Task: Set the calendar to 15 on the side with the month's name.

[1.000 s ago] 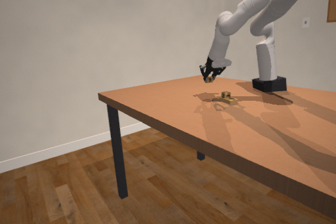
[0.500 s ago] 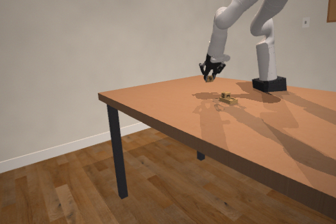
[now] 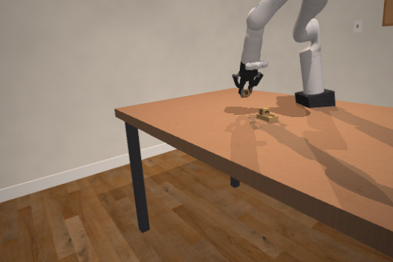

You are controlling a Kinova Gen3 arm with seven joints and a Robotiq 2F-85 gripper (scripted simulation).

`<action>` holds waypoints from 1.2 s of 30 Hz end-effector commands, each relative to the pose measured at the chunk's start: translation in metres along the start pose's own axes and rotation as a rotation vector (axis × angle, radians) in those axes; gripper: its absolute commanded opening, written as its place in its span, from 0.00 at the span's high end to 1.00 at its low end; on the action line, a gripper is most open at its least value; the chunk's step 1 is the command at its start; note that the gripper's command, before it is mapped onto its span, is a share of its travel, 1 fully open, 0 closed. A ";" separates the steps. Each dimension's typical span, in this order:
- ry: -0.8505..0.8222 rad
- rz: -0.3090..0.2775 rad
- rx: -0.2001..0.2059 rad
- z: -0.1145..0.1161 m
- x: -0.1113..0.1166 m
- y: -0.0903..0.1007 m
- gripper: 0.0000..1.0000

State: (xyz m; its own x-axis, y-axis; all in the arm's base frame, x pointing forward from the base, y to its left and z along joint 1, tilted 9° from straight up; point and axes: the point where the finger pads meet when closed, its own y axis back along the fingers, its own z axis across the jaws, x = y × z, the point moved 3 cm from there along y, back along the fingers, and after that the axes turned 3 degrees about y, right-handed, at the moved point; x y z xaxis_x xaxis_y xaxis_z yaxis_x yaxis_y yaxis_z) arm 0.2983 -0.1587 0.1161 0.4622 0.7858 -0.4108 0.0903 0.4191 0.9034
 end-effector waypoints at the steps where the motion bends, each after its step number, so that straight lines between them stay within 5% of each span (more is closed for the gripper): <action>1: -0.027 0.062 -0.001 0.000 -0.005 0.002 0.72; 7: -0.029 0.126 -0.015 0.000 -0.009 0.003 0.72; 21: -0.029 0.155 -0.013 -0.001 -0.010 0.002 0.72; 36: -0.027 0.323 -0.010 -0.003 -0.015 -0.002 0.72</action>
State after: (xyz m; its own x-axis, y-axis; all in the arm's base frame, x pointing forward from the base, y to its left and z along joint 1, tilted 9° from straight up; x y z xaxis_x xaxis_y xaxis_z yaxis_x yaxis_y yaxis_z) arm 0.2919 -0.1625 0.1167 0.4596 0.8778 -0.1349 -0.0514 0.1780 0.9827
